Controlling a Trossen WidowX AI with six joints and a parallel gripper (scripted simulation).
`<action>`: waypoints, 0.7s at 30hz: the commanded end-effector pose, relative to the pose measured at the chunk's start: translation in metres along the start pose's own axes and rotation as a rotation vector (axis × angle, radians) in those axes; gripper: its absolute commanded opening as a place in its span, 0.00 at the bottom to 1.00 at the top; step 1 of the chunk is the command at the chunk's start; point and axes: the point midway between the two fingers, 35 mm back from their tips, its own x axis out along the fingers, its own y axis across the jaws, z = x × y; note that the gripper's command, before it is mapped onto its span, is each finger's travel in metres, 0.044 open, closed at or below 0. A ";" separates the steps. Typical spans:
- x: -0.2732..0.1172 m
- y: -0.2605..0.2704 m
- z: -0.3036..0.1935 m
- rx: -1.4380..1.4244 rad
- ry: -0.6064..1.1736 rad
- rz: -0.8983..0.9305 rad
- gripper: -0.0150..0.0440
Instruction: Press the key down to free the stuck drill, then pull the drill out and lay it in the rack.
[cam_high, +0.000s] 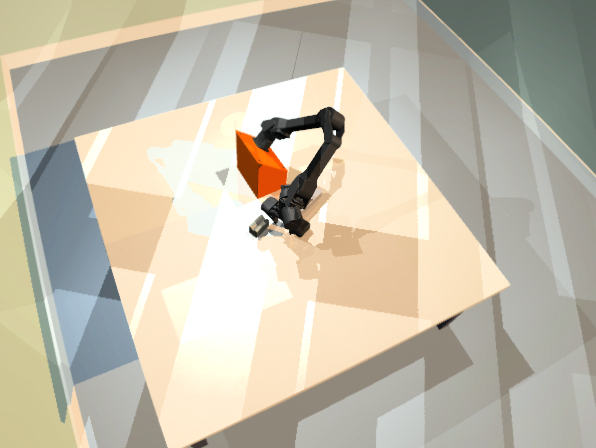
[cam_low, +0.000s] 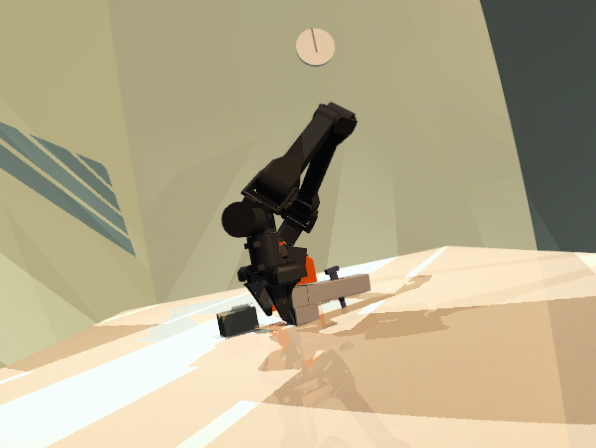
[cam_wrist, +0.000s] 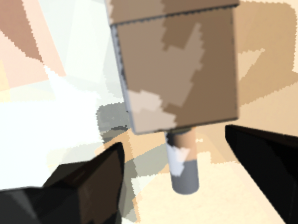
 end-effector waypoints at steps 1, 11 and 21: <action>0.000 0.000 0.000 -0.001 0.000 0.000 0.64; 0.000 0.000 0.000 -0.001 0.000 0.000 0.27; -0.001 0.000 -0.006 0.006 -0.005 -0.004 0.25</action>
